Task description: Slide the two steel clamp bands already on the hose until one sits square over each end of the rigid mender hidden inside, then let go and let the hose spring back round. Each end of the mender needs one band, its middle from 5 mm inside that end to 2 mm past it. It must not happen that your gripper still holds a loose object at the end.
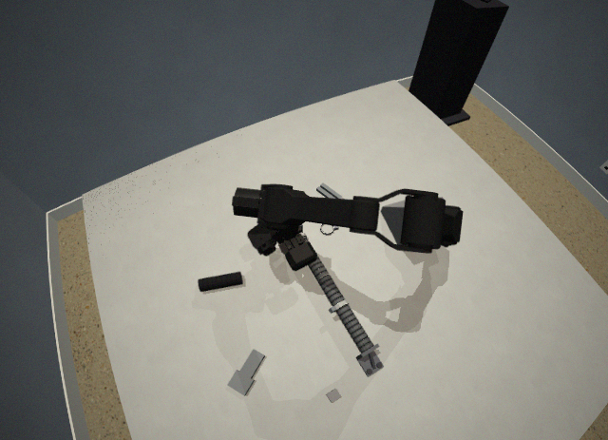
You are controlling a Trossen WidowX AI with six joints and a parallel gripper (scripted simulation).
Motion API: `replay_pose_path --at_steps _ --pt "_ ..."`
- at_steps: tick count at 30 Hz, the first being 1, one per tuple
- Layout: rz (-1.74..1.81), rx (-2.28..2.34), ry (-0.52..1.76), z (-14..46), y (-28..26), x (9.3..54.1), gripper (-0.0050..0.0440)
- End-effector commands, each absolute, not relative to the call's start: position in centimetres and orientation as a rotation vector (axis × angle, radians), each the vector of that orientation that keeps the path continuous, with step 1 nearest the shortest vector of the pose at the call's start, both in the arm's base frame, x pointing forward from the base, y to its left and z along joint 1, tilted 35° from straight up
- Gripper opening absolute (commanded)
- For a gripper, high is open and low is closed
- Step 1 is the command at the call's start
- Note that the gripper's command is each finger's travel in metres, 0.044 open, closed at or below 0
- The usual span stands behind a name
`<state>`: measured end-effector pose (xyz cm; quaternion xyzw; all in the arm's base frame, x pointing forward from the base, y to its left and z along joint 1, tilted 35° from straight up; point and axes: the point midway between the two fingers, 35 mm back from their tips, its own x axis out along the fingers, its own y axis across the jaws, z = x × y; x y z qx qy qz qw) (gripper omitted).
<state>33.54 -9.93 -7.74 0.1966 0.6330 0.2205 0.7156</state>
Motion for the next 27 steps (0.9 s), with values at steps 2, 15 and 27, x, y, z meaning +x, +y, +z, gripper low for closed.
replay_pose_path --at_steps 2,15,27 --pt "0.491 0.448 1.408 -8.07 -9.69 33.33 0.009" --pt "0.489 0.437 1.404 -7.84 -9.86 33.46 0.0017" --pt "0.489 0.438 1.404 -7.56 -9.44 33.42 0.0"
